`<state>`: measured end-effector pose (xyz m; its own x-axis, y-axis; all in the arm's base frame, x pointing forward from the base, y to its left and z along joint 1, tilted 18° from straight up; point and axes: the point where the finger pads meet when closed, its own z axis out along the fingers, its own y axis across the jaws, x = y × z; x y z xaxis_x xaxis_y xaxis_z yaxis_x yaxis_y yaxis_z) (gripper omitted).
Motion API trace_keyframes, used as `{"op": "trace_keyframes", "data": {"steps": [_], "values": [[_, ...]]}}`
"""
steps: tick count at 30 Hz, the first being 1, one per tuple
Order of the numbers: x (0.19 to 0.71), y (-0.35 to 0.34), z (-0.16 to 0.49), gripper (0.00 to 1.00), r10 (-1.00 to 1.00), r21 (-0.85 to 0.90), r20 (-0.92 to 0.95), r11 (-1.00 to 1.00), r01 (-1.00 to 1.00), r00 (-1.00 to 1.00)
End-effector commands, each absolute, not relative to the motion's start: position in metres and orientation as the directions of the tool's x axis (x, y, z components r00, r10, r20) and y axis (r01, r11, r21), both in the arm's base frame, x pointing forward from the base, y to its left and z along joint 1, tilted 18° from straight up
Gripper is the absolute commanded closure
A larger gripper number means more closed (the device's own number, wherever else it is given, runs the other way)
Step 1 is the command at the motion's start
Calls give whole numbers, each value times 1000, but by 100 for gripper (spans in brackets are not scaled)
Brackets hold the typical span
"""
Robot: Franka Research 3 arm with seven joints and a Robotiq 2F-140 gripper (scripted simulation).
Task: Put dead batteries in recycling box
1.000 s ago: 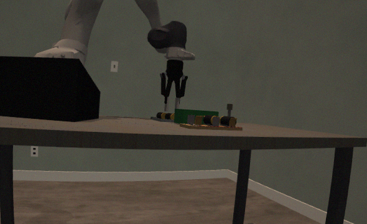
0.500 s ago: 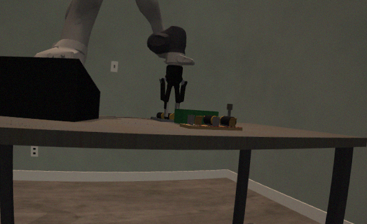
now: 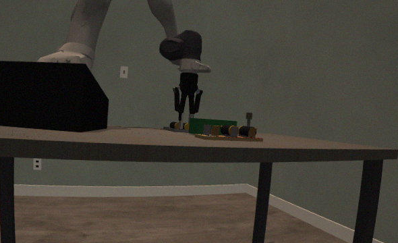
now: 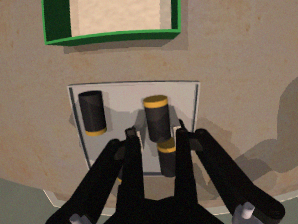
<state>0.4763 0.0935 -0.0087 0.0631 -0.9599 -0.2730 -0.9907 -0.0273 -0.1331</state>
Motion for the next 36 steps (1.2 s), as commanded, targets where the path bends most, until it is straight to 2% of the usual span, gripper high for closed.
{"op": "trace_keyframes", "data": {"steps": [1, 36], "values": [[478, 93, -9, 84, -960, -138, -271, -36, -990, 73], [476, 90, 1, 84, -960, -138, -271, -36, -990, 73]]}}
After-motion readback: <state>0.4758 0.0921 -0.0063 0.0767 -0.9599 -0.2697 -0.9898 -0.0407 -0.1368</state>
